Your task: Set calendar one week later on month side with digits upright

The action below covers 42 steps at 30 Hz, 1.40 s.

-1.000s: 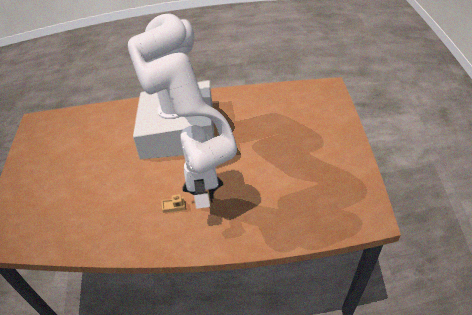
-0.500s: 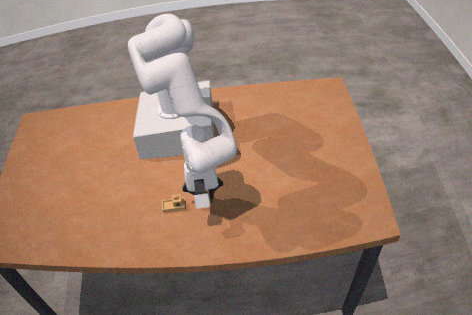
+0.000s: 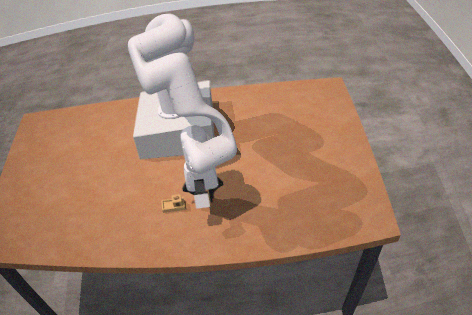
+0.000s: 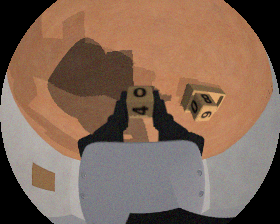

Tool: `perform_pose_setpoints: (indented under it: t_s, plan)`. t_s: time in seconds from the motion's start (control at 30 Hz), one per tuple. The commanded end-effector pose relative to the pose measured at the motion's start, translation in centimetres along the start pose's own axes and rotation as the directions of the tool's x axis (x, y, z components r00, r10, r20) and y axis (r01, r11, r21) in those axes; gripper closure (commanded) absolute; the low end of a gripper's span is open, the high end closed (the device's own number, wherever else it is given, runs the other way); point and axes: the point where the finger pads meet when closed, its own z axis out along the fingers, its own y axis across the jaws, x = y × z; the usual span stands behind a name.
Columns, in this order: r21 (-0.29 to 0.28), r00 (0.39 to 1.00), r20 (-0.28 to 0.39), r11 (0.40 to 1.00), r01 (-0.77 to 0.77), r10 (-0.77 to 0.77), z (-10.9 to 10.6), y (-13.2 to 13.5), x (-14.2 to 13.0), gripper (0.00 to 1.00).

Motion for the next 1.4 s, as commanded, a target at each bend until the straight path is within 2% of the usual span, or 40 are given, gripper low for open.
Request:
perform_pose_setpoints:
  t_s: [0.0, 0.17, 0.2, 0.73, 0.9, 0.97, 1.37]
  plan:
    - [0.001, 1.0, -0.003, 1.0, 0.0, 0.0, -0.1, 0.0, 0.1, 0.59]
    - [0.001, 1.0, -0.003, 1.0, 0.0, 0.0, -0.1, 0.0, 0.1, 0.55]
    - [0.001, 1.0, -0.003, 1.0, 0.0, 0.0, -0.1, 0.0, 0.1, 0.51]
    - [0.001, 1.0, -0.003, 1.0, 0.0, 0.0, -0.6, 0.0, 0.1, 0.51]
    - [0.001, 1.0, -0.003, 1.0, 0.0, 0.0, -2.3, 0.0, 0.1, 0.51]
    - [0.001, 1.0, -0.003, 1.0, 0.0, 0.0, -2.3, 0.0, 0.1, 0.51]
    - [0.001, 1.0, -0.003, 1.0, 0.0, 0.0, -8.3, 0.0, 0.1, 0.51]
